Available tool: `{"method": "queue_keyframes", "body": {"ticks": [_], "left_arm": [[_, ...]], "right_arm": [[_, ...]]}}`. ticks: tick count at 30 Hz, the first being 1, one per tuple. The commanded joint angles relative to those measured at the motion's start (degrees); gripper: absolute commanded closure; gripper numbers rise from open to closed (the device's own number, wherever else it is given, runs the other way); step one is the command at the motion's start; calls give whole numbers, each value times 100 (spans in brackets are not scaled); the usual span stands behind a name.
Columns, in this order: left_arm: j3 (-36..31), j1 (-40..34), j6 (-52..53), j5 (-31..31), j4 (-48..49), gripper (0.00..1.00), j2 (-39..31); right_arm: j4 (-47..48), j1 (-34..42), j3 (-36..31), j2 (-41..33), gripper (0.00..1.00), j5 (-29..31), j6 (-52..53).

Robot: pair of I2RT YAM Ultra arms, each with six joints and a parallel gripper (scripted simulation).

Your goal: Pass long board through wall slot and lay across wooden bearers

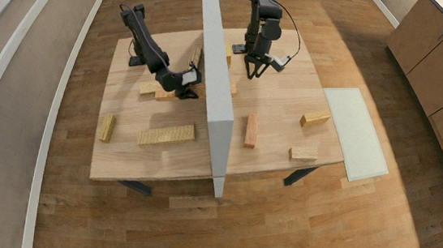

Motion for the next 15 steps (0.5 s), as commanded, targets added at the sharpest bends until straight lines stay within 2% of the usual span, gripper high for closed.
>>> {"method": "queue_keyframes", "body": {"ticks": [1, 5, 8, 9, 11, 14, 15], "left_arm": [[-373, 82, 535, -25, 650, 22, -319], [-591, 163, 1626, -523, 1313, 22, -783], [-853, 235, 2305, -665, 1743, 22, -1029], [-1134, 249, 2225, -469, 1877, 22, -988], [-1289, 312, 2371, -484, 2125, 22, -1232], [-1452, 387, 3319, -894, 2673, 22, -1676], [-1687, 399, 3307, -732, 2797, 22, -1578]], "right_arm": [[121, 10, 199, -123, 100, -173, 35], [121, 10, 199, -123, 100, -173, 35], [121, 10, 199, -123, 100, -173, 35], [121, 10, 199, -123, 100, -173, 35], [121, 10, 199, -123, 100, -173, 35], [121, 10, 199, -123, 100, -173, 35], [121, 10, 199, -123, 100, -173, 35]]}}
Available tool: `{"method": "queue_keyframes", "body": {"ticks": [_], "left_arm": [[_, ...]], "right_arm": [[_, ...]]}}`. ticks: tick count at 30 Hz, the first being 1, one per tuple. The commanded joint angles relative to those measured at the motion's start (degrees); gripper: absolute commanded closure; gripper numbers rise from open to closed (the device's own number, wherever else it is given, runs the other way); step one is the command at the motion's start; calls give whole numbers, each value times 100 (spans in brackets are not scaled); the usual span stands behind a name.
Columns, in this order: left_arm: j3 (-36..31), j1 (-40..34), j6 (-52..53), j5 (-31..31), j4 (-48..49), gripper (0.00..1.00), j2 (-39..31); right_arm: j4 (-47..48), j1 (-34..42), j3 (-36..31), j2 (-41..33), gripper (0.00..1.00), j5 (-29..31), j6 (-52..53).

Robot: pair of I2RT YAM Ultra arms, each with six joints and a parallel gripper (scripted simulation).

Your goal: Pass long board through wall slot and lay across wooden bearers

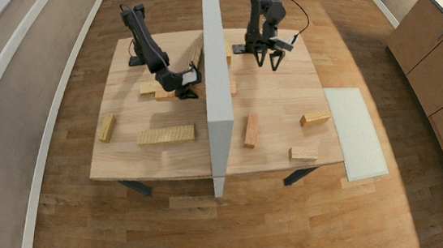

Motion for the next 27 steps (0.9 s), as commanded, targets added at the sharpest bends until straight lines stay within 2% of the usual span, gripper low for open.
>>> {"method": "queue_keyframes", "body": {"ticks": [1, 4, 7, 10, 13, 16, 20, 22, 23, 27], "left_arm": [[-279, 61, 804, -155, 723, 22, -201], [-522, 138, 1055, -173, 1114, 22, -454], [-680, 192, 2016, -568, 1617, 22, -943], [-1126, 241, 2704, -706, 2196, 22, -1244], [-1447, 343, 2890, -578, 2590, 22, -1415], [-1755, 397, 3780, -867, 3160, 22, -1773], [-2057, 495, 3893, -673, 3531, 22, -1768], [-2116, 521, 3572, -515, 3391, 22, -1600], [-1988, 520, 3413, -499, 3346, 22, -1863], [-1717, 458, 3367, -474, 3411, 22, -1903]], "right_arm": [[121, 10, 199, -123, 100, -173, 35], [121, 10, 199, -123, 100, -173, 35], [121, 10, 199, -123, 100, -173, 35], [121, 10, 199, -123, 100, -173, 35], [121, 10, 199, -123, 100, -173, 35], [121, 10, 199, -123, 100, -173, 35], [121, 10, 199, -123, 100, -173, 35], [121, 10, 199, -123, 100, -173, 35], [121, 10, 199, -123, 100, -173, 35], [121, 10, 199, -123, 100, -173, 35]]}}
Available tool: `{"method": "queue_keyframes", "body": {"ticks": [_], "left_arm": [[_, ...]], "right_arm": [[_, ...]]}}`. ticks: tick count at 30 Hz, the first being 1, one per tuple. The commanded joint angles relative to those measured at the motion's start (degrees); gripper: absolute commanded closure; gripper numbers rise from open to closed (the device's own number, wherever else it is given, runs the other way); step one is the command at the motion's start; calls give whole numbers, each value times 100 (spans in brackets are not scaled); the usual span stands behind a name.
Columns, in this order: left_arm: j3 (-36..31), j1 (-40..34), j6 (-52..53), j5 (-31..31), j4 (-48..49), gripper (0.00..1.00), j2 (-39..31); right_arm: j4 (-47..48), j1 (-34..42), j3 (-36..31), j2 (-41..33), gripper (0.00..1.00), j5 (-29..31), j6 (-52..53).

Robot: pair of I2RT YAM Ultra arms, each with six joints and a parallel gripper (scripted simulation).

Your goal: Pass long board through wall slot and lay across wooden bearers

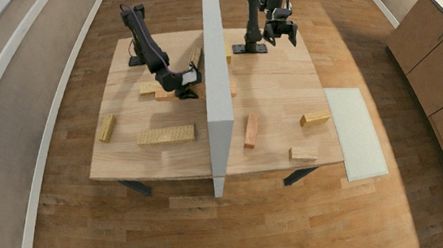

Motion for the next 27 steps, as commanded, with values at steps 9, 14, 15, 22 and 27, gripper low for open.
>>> {"method": "queue_keyframes", "body": {"ticks": [9, 14, 15, 22, 27], "left_arm": [[305, -64, -94, 73, 212, 22, -27], [307, -65, -91, 63, 200, 22, -23], [308, -65, -90, 63, 196, 22, -23], [308, -65, -89, 63, 196, 22, -23], [308, -65, -89, 63, 196, 22, -23]], "right_arm": [[19, -123, 67, -206, 100, -203, -109], [-192, -290, -72, -291, 100, -289, -345], [-212, -316, -236, -303, 100, -308, -370], [-338, -489, -169, -407, 100, -397, -597], [-368, -550, -160, -445, 100, -444, -691]]}}
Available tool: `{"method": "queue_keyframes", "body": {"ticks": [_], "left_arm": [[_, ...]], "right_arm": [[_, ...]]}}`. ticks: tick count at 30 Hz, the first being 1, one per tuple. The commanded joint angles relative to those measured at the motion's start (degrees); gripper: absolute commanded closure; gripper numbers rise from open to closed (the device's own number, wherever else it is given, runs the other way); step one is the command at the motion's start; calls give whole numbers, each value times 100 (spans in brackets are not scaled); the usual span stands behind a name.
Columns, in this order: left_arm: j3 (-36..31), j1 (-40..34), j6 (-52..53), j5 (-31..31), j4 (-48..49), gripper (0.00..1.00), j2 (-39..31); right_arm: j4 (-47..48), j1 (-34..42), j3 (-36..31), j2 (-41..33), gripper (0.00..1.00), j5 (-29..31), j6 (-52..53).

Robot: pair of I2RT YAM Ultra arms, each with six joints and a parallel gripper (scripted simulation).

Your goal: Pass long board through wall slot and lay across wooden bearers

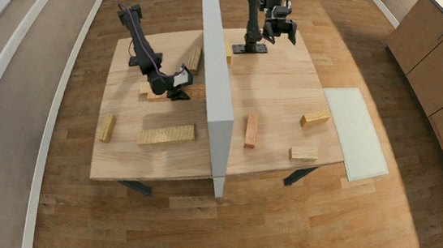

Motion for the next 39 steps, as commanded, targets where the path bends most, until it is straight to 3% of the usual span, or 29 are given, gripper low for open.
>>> {"method": "queue_keyframes", "body": {"ticks": [1, 39], "left_arm": [[282, -14, -37, 26, 65, 22, -34], [282, -14, -37, 26, 65, 22, -34]], "right_arm": [[-53, -69, -97, -282, 100, -315, -190], [-903, -985, -144, -501, 100, -720, -1416]]}}
